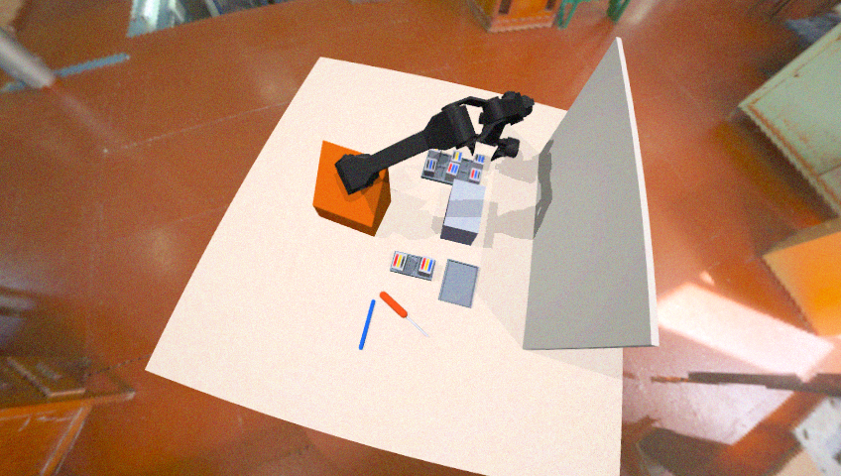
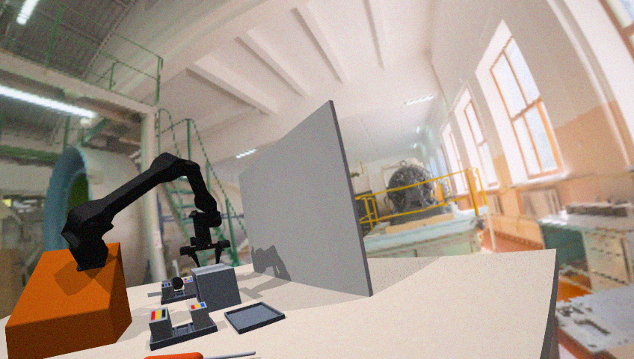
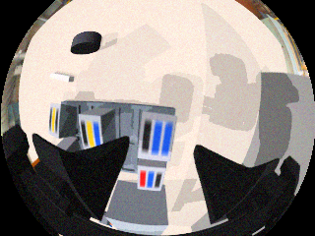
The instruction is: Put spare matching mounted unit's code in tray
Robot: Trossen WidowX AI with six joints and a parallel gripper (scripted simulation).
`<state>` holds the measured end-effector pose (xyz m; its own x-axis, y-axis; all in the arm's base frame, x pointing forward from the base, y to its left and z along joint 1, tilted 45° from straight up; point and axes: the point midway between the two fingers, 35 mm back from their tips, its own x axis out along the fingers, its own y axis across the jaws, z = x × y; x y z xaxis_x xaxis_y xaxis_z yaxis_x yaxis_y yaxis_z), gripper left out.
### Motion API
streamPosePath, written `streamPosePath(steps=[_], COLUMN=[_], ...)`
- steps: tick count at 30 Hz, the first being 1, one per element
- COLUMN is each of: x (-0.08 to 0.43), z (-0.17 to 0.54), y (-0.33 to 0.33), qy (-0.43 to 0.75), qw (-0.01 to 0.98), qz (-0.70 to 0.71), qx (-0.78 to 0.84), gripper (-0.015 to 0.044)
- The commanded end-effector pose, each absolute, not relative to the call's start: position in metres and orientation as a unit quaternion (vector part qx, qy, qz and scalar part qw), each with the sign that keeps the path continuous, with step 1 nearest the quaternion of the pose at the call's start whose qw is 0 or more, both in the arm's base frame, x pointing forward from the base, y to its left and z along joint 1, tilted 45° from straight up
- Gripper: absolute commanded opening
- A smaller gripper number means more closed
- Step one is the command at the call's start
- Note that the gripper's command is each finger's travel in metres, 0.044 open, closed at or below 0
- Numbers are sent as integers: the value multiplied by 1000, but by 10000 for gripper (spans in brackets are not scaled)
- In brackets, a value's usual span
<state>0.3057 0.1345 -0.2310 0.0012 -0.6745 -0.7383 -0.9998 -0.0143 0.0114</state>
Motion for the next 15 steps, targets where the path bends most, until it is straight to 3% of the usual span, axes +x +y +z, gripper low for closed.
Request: streamPosePath(steps=[1, 15], x=[303, 302], z=[-239, -255], y=[125, 109], qy=[647, 647], qw=[272, 271], qz=[291, 290], qx=[-651, -651], gripper=[300, 300])
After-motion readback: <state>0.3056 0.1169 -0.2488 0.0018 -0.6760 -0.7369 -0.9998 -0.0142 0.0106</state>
